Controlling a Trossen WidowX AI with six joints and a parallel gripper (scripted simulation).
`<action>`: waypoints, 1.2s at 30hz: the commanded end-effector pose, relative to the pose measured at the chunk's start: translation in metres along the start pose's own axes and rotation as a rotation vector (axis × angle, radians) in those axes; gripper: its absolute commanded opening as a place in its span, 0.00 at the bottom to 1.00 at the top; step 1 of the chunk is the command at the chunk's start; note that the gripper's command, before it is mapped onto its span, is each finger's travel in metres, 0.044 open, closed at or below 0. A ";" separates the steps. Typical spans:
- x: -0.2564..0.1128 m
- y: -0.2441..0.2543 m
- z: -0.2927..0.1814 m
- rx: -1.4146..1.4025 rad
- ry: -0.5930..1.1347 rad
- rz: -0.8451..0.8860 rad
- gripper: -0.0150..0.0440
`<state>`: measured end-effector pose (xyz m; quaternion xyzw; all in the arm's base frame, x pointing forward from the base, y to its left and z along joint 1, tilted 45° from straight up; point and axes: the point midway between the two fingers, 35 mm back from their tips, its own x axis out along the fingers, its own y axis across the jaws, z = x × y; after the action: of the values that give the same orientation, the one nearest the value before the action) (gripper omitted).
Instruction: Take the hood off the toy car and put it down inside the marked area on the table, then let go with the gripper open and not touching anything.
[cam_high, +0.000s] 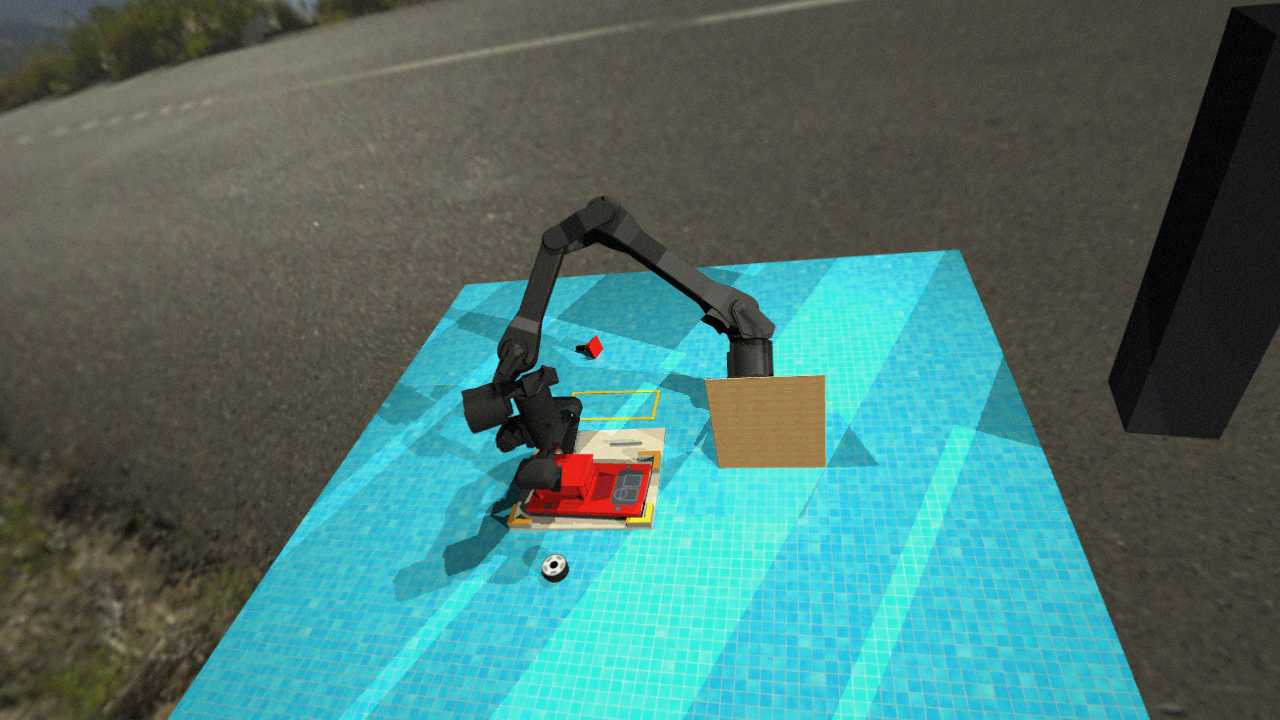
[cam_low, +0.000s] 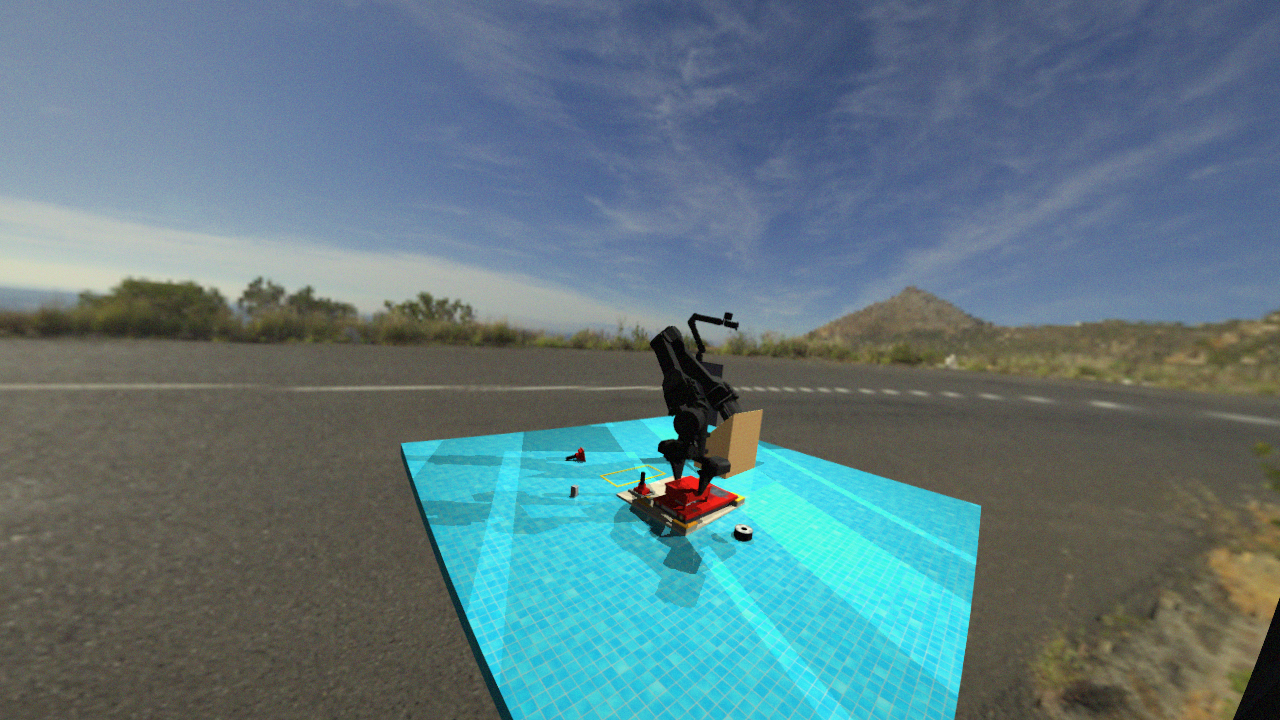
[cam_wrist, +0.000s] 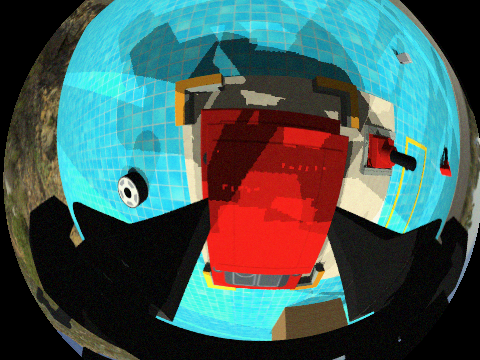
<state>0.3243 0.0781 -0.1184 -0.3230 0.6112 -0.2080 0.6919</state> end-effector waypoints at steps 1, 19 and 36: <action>-0.004 0.001 0.001 0.003 -0.002 0.005 0.25; -0.043 0.002 0.001 0.002 -0.002 0.008 0.25; -0.051 -0.042 0.009 -0.006 0.001 0.015 0.25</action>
<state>0.3249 0.0924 -0.0645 -0.3194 0.6165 -0.2031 0.6904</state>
